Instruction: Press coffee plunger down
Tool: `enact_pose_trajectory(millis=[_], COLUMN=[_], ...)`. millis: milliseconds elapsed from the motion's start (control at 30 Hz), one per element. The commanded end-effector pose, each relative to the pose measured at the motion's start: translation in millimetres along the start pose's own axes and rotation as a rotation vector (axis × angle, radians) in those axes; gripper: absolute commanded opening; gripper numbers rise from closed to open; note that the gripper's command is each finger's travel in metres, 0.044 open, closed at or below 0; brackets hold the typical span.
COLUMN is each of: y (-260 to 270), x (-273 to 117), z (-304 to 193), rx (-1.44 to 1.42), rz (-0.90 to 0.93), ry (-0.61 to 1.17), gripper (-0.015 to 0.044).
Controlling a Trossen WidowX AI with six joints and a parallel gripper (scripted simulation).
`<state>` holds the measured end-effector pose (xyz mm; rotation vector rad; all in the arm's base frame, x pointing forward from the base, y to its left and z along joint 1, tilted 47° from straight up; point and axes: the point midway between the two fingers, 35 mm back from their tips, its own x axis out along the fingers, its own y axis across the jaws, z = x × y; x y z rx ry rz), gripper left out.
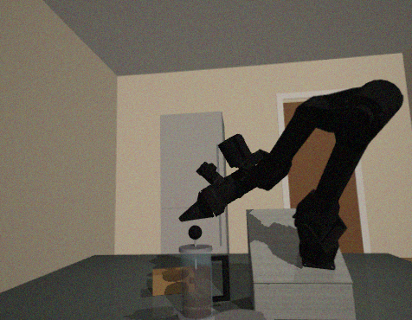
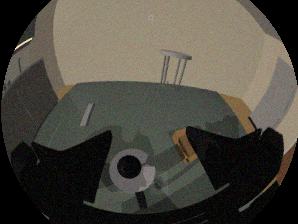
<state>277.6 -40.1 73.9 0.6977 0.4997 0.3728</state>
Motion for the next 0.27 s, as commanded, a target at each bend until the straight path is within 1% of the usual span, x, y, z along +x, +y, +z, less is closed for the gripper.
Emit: enact_pose_trajectory(millis=[0,133,233], y=[6.4,20.2,21.2], x=[-23.8,-45.5,-46.7], z=[19.5,32.1,32.9], rx=[-0.001,0.024,0.025], rz=[0.025,0.057,0.059], ry=[0.023,0.020,0.019], gripper=[0.0440,0.0440,0.0440])
